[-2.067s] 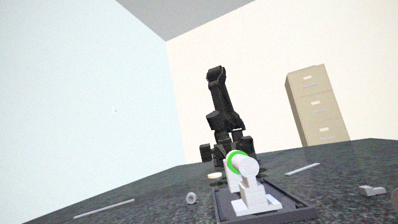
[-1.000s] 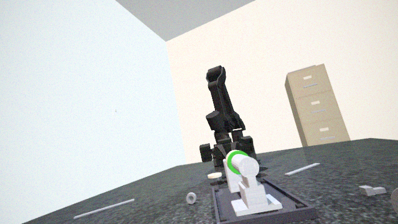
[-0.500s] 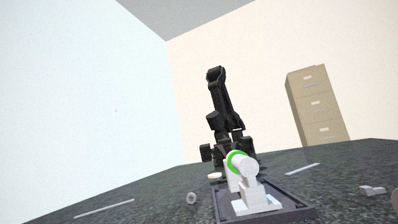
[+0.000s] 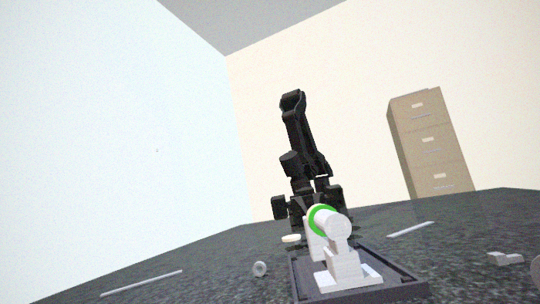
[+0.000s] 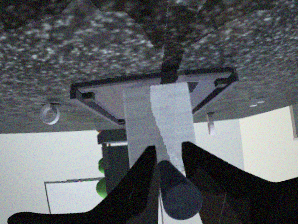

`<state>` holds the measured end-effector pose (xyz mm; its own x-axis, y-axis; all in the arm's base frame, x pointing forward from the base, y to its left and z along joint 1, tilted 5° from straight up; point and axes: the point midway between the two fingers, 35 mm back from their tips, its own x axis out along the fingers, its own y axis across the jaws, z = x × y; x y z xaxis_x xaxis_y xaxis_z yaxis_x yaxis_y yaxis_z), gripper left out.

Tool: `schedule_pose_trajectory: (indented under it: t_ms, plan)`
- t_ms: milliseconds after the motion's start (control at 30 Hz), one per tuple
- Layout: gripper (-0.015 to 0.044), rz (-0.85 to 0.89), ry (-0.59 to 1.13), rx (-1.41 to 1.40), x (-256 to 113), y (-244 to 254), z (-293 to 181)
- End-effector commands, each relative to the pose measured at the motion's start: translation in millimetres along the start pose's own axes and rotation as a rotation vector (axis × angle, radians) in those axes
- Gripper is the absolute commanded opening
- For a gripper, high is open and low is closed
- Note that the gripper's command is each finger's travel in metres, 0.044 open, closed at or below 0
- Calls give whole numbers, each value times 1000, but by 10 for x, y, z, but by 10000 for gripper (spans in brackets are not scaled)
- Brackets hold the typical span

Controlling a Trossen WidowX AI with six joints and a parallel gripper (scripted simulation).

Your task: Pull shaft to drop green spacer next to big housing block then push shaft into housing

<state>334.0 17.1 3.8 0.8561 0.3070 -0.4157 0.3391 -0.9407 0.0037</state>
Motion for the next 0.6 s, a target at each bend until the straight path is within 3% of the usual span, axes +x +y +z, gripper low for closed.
schedule_pose_trajectory:
  t_ms: [0, 567]
  plan:
    - [0, -1, 0, -3, -8, 0, 5]
    - [0, -1, 0, -3, -24, 0, 14]
